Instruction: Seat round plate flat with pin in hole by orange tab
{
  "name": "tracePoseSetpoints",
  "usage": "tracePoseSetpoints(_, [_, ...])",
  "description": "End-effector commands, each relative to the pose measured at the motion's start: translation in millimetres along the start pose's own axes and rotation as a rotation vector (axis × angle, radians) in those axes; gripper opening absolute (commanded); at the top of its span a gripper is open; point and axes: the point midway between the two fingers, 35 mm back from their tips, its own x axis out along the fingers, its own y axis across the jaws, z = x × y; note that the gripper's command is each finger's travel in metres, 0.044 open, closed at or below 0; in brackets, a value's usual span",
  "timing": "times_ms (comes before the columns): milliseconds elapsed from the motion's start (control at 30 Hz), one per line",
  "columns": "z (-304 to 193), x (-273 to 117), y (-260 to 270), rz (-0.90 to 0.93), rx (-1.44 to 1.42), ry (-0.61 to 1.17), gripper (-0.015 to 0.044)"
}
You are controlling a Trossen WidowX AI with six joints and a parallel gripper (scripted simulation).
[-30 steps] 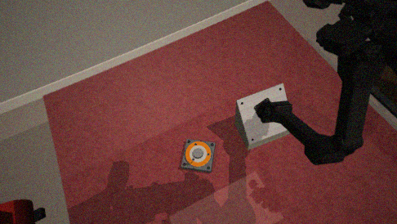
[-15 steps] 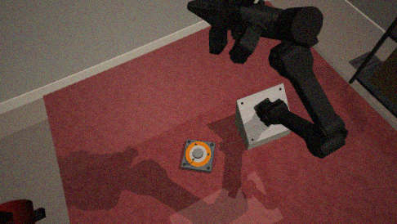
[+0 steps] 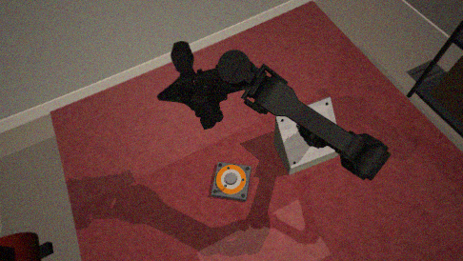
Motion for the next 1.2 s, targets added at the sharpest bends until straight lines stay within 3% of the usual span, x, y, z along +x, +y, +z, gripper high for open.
tracePoseSetpoints(0, [-13.7, 31.9, 51.2, 0.150, 0.130, 0.054, 0.0000])
tracePoseSetpoints(167, [-28.4, 64.7, 135.2, 0.374, 0.305, 0.166, 0.0000])
tracePoseSetpoints(367, [-45.3, 76.2, 228.2, 0.603, 0.474, 0.350, 0.0000])
tracePoseSetpoints(533, [-56.9, 69.8, 291.9, 0.748, 0.573, 0.516, 0.0000])
tracePoseSetpoints(733, [-76.6, 32.3, 392.6, 0.953, 0.692, 0.872, 0.0000])
tracePoseSetpoints(900, [-84.7, 16.5, 422.9, 1.008, 0.716, 1.023, 0.0000])
tracePoseSetpoints(1167, [-86.2, 20.8, 422.6, 1.008, 0.716, 1.023, 0.0000])
